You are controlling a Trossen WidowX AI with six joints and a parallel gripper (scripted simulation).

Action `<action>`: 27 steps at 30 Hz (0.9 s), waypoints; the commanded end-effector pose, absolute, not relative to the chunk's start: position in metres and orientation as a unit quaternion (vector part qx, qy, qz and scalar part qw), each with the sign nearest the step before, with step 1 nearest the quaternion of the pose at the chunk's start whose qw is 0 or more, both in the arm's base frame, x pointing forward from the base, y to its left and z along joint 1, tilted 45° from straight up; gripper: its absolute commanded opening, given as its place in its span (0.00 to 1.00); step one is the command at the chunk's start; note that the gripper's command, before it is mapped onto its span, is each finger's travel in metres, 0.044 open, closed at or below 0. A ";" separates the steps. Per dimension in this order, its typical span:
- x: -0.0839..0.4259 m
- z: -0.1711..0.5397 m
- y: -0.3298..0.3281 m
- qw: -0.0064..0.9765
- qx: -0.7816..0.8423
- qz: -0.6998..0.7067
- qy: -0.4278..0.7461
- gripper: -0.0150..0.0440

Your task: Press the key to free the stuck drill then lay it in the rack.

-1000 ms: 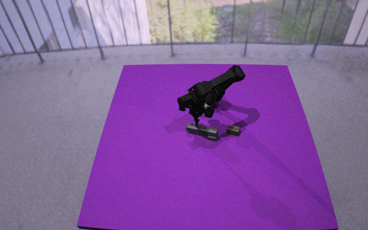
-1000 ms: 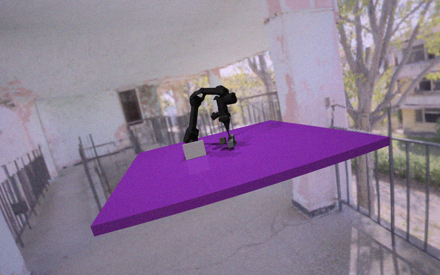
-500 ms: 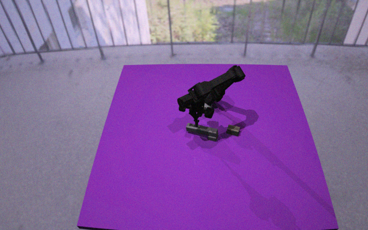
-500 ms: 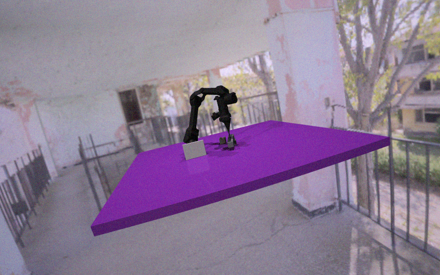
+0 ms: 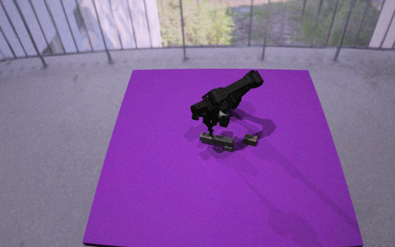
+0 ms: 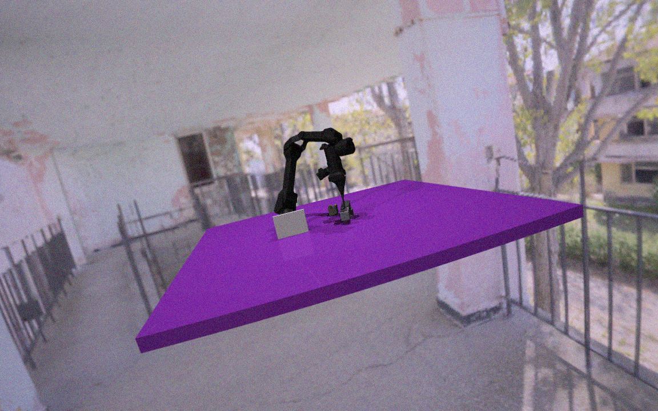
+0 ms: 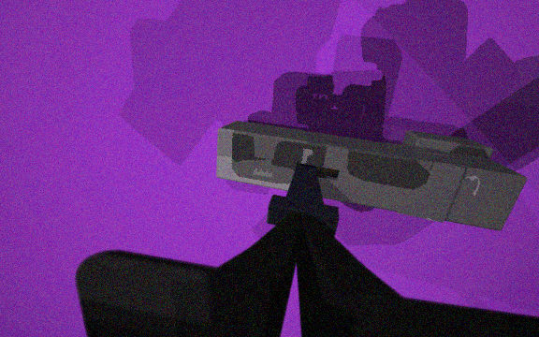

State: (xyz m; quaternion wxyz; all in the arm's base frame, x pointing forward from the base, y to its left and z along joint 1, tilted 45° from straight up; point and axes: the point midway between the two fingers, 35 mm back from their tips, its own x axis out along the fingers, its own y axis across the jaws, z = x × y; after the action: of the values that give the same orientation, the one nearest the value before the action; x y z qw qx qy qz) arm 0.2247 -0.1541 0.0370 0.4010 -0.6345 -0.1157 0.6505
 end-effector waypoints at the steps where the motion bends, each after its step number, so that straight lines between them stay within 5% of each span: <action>1: 0.221 0.030 -0.143 0.405 -0.621 0.660 -0.123 0.25; 27: 0.219 0.024 -0.135 0.405 -0.621 0.660 -0.123 0.25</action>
State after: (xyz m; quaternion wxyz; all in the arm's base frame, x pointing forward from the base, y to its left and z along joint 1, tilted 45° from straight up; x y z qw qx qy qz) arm 0.2240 -0.1513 0.0349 0.3974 -0.6434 -0.1104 0.6450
